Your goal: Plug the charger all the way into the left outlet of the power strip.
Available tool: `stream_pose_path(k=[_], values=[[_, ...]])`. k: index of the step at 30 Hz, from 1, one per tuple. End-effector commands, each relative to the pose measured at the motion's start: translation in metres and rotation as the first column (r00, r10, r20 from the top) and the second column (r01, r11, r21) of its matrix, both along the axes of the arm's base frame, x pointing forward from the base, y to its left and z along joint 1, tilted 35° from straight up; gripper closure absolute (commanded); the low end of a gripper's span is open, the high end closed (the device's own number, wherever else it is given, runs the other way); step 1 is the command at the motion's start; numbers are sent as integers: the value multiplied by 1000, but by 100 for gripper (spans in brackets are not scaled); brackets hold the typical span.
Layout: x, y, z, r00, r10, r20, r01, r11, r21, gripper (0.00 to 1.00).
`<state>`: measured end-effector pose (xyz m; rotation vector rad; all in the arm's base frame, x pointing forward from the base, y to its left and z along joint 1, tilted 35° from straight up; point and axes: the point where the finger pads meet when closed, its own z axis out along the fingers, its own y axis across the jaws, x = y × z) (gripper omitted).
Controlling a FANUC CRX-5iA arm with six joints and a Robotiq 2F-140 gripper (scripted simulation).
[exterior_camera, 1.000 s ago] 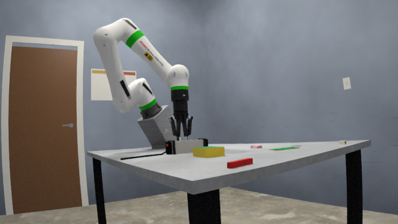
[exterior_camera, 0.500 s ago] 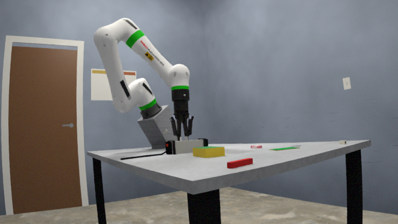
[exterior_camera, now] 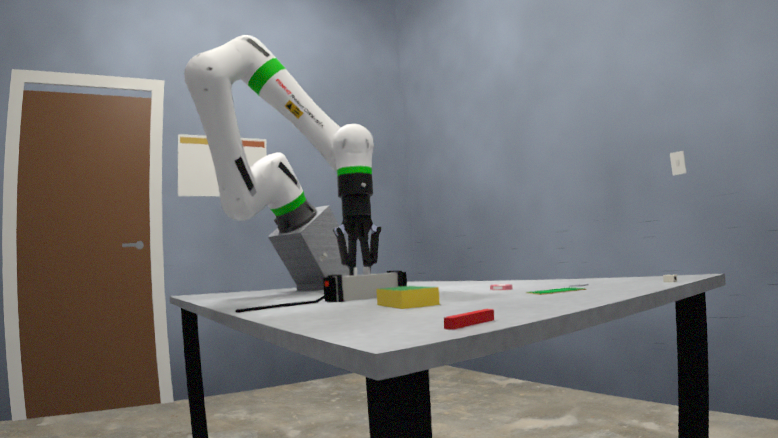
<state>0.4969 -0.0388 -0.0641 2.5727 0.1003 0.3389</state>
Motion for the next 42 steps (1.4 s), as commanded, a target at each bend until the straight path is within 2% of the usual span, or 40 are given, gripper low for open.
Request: stream_pose_path(k=[1,20,42], values=[[4,1,1,1000,1,1,-1,1000,0,90],[17,3,4,1000,1,1,-1,1000,0,90],[18,3,4,1000,1,1,-1,1000,0,90]])
